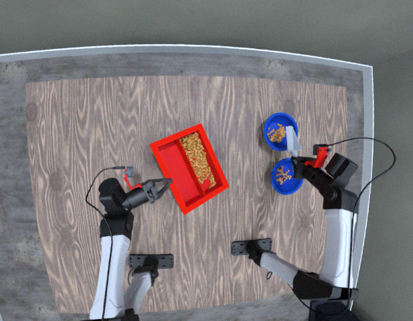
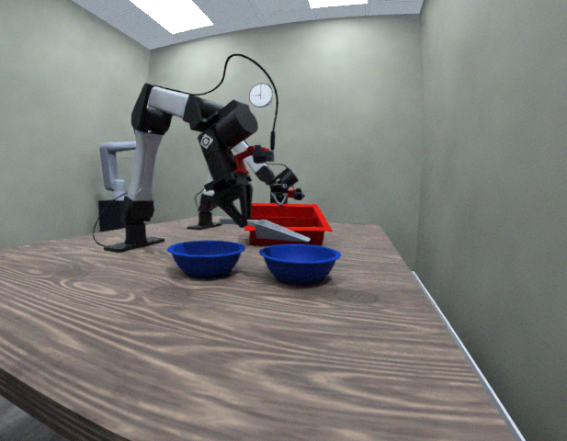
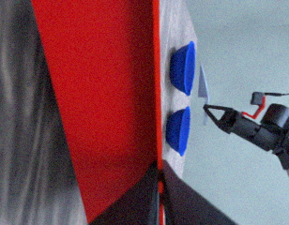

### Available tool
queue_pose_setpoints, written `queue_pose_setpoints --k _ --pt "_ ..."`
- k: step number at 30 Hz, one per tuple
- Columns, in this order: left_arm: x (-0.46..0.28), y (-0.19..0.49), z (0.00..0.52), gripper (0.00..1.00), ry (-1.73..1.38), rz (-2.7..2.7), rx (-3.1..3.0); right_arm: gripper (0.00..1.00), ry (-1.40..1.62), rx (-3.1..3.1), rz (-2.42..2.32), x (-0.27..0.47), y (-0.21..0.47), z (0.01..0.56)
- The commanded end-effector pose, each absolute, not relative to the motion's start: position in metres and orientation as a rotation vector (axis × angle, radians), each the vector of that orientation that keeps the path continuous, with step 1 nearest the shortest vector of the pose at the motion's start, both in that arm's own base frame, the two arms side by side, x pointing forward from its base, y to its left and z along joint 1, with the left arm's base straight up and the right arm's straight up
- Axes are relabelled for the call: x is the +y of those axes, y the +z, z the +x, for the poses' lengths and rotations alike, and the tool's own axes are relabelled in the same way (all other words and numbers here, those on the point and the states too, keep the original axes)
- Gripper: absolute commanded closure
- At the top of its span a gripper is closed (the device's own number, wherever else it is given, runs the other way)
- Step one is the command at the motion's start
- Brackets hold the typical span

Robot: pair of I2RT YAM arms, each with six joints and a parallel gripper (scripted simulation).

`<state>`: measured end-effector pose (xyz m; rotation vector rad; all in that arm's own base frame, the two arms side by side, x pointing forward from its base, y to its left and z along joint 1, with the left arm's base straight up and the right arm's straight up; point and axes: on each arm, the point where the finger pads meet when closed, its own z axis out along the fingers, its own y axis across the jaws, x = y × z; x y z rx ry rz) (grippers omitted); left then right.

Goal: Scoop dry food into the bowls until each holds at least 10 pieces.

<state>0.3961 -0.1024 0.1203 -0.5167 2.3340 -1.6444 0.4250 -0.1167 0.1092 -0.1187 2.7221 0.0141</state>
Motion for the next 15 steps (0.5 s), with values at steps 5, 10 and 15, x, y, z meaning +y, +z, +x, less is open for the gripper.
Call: queue_pose_setpoints --k 5,10,15 --pt "-0.106 0.16 0.406 1.0 -1.645 -0.371 2.254 1.0 0.005 2.647 -0.103 -0.124 0.12 0.447" --pt "-0.106 0.16 0.406 1.0 -1.645 -0.371 2.254 1.0 0.022 2.619 -0.099 -0.122 0.127 0.435" --pt "-0.106 0.16 0.406 1.0 -1.645 -0.371 2.254 1.0 0.135 2.54 -0.074 -0.124 0.122 0.434"
